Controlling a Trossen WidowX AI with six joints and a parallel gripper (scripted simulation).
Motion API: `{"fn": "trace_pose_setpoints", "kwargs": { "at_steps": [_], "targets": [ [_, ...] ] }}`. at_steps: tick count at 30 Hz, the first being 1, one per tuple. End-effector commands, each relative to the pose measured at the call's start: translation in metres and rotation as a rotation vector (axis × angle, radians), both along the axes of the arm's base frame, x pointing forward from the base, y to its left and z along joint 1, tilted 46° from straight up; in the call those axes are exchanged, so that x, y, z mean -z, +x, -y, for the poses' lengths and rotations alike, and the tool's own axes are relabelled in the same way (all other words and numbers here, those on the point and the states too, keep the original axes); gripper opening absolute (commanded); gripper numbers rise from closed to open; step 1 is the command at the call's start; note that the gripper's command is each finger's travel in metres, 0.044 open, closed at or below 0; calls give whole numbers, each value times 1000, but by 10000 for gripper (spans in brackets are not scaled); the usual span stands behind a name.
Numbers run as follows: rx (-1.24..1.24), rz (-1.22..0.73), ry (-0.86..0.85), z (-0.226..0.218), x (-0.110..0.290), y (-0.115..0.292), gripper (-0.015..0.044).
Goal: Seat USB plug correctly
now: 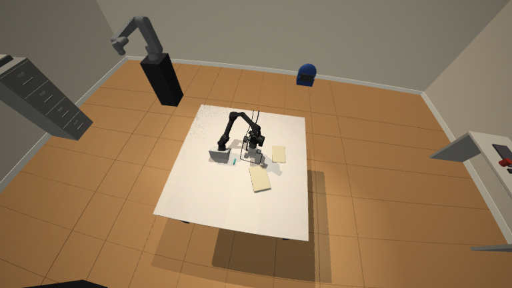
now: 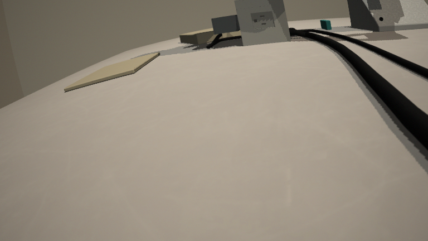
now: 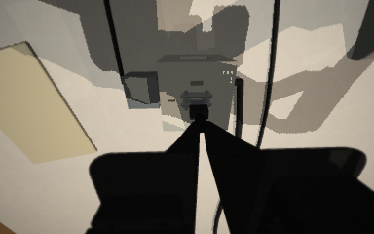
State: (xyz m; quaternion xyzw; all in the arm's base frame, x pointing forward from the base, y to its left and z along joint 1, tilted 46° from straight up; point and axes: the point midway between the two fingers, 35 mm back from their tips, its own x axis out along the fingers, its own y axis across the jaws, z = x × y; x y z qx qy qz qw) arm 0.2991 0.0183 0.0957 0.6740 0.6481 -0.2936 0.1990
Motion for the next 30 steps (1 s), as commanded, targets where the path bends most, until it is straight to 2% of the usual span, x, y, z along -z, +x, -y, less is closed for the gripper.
{"fn": "trace_pose_setpoints", "kwargs": {
  "at_steps": [1, 30],
  "targets": [
    [5, -4, 7, -1, 1, 0, 0],
    [7, -5, 13, -4, 3, 0, 0]
  ]
}}
